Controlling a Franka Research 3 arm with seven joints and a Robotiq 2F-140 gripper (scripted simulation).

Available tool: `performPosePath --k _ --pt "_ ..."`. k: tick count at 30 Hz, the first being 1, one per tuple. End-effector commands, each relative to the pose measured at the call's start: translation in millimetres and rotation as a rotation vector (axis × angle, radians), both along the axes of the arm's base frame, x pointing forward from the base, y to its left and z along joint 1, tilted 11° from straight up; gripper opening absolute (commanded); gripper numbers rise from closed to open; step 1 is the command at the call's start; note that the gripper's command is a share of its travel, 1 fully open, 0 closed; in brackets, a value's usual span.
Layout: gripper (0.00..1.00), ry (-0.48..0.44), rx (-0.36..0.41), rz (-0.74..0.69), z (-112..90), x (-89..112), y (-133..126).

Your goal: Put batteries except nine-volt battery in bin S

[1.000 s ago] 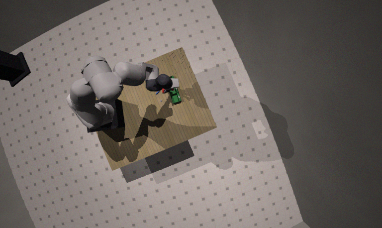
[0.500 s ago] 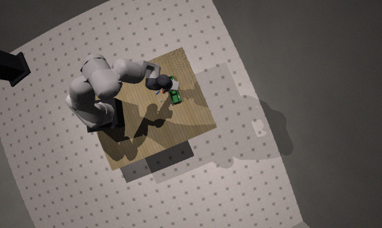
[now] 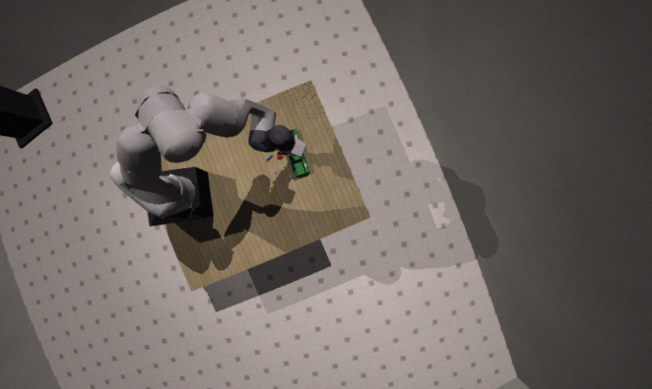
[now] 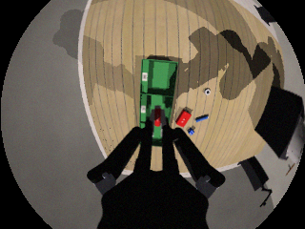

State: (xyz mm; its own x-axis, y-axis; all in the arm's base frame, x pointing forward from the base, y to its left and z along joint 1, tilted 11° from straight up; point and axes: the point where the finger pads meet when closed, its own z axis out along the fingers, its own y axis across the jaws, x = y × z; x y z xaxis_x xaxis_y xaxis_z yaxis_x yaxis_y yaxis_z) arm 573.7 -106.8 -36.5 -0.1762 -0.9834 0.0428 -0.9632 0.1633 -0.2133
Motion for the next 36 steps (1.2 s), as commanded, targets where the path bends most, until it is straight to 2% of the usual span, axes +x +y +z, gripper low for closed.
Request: performPosePath --k 1,19,36 --pt "0.05 0.015 0.015 -0.077 -2.5 -2.8 2.2" --pt "0.05 0.015 0.015 -0.077 -2.1 -1.2 1.6" --pt "0.05 0.015 0.015 -0.077 -31.5 4.3 -0.7"
